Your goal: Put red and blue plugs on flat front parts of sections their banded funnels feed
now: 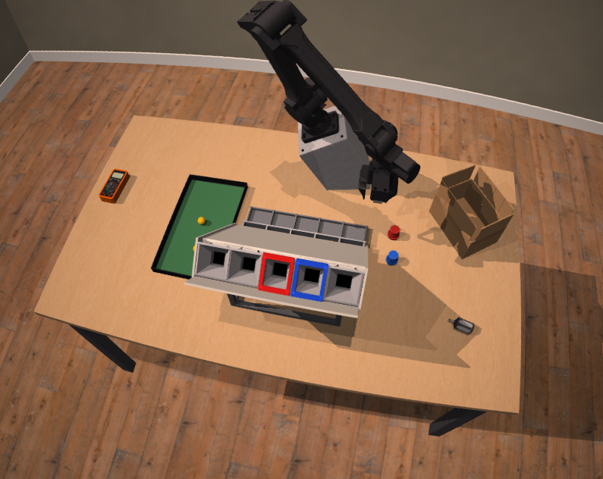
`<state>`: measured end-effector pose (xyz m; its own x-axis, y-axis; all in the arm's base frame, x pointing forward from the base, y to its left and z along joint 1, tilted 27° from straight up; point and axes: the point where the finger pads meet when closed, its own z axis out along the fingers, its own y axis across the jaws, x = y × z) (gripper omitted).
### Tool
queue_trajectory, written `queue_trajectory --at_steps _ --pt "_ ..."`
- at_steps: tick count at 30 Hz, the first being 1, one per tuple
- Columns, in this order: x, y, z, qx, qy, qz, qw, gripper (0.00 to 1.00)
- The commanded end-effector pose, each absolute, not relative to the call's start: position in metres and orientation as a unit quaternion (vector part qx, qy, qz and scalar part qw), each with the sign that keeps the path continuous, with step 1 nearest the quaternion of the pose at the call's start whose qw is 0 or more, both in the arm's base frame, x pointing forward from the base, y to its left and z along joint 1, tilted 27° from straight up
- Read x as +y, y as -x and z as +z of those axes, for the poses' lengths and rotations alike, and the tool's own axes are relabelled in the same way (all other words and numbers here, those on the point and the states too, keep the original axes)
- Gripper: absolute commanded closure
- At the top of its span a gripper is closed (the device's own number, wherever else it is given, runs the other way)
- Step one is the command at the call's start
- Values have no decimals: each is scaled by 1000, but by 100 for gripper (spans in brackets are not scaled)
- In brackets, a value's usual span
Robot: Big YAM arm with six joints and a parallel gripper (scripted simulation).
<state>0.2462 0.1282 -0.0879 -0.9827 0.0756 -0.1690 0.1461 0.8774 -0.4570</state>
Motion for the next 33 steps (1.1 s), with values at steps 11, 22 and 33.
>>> queue_trajectory --at_steps 11,22,33 --pt "189 -266 -146 970 -84 -220 56 37" --pt "195 -266 -161 970 -90 -223 41 37" --pt "201 -271 -153 971 -91 -214 49 37"
